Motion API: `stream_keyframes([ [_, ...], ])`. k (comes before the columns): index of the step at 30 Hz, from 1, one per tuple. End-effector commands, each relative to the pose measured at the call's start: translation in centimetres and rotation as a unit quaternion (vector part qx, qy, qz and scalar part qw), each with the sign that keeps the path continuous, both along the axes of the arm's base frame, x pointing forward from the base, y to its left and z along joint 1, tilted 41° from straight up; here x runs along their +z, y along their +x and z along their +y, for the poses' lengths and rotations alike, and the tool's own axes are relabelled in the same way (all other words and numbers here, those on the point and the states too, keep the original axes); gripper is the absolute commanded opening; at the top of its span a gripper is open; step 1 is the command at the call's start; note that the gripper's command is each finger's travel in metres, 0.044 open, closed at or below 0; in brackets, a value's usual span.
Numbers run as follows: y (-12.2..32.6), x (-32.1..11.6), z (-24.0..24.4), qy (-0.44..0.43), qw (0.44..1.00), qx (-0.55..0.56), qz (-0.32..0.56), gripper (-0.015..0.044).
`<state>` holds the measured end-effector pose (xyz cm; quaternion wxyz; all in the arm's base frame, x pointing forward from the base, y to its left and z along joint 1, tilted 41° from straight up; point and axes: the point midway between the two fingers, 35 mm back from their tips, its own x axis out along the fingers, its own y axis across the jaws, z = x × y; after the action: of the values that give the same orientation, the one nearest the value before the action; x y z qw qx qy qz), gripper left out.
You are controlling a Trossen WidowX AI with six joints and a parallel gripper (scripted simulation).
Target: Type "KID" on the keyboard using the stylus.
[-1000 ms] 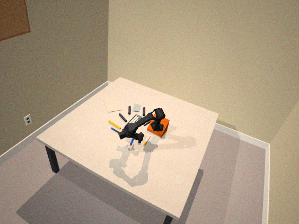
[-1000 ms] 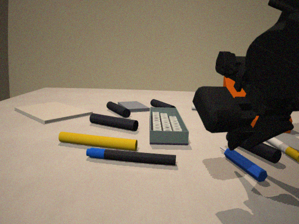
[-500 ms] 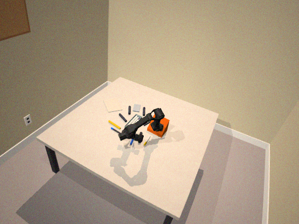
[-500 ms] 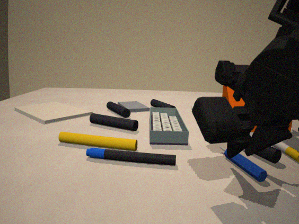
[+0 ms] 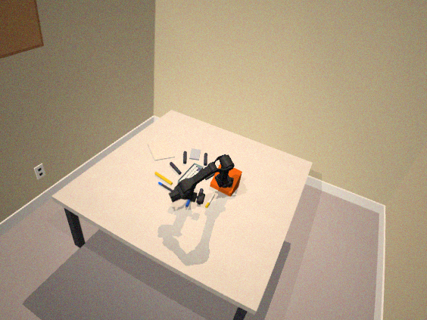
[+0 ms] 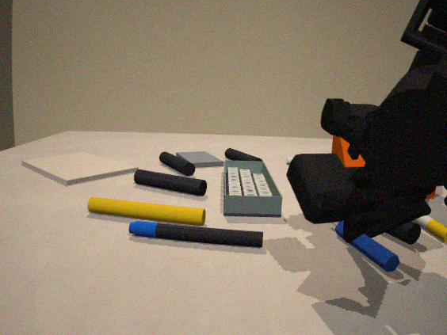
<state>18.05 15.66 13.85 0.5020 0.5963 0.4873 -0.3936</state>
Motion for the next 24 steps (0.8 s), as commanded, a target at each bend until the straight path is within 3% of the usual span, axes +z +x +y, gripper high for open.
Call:
stream_keyframes([
  [1, 0.0, 0.0, 0.0, 0.001, 1.000, 0.000, 0.000, 0.0005],
  [24, -0.6, 3.5, -3.1, -0.005, 1.000, 0.006, -0.006, 0.0000],
])
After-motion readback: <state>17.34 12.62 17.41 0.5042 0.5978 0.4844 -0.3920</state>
